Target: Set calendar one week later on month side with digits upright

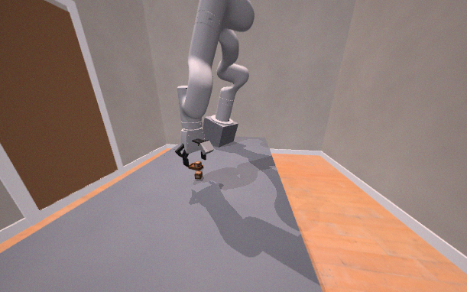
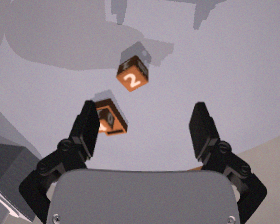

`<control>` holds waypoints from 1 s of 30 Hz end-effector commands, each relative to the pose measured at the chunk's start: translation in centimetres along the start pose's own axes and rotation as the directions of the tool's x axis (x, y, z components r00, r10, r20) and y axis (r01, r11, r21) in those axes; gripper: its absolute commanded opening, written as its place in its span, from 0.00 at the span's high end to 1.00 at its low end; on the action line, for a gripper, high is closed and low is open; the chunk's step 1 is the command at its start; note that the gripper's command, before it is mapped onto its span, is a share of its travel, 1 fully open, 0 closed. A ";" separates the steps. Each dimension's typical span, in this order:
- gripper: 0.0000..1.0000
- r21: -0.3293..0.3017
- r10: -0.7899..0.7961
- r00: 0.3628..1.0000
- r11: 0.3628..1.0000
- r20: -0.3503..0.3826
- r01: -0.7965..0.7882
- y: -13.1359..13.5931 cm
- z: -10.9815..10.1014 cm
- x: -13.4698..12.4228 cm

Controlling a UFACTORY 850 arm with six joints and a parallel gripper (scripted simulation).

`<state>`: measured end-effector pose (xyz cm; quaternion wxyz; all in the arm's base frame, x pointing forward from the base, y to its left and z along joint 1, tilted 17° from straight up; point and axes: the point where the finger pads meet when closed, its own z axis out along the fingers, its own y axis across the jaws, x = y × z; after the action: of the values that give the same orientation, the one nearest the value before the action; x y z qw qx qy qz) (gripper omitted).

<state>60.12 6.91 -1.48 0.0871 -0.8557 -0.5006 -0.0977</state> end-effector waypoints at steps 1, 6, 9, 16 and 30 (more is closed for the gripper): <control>0.00 -0.024 -0.137 0.990 0.990 -0.038 0.136 -0.3 -0.2 -0.2; 0.00 -0.030 -0.311 0.950 0.950 -0.033 0.310 -0.8 -0.3 -0.5; 0.00 -0.033 -0.403 0.915 0.915 -0.029 0.402 -1.1 -0.3 -0.7; 0.00 -0.037 -0.539 0.842 0.842 -0.022 0.538 -1.5 -0.4 -1.0; 0.53 -0.037 -0.571 0.821 0.821 -0.021 0.570 -1.6 -0.4 -1.1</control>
<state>58.08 6.69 -1.32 0.0505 -0.6668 -0.7309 -0.1368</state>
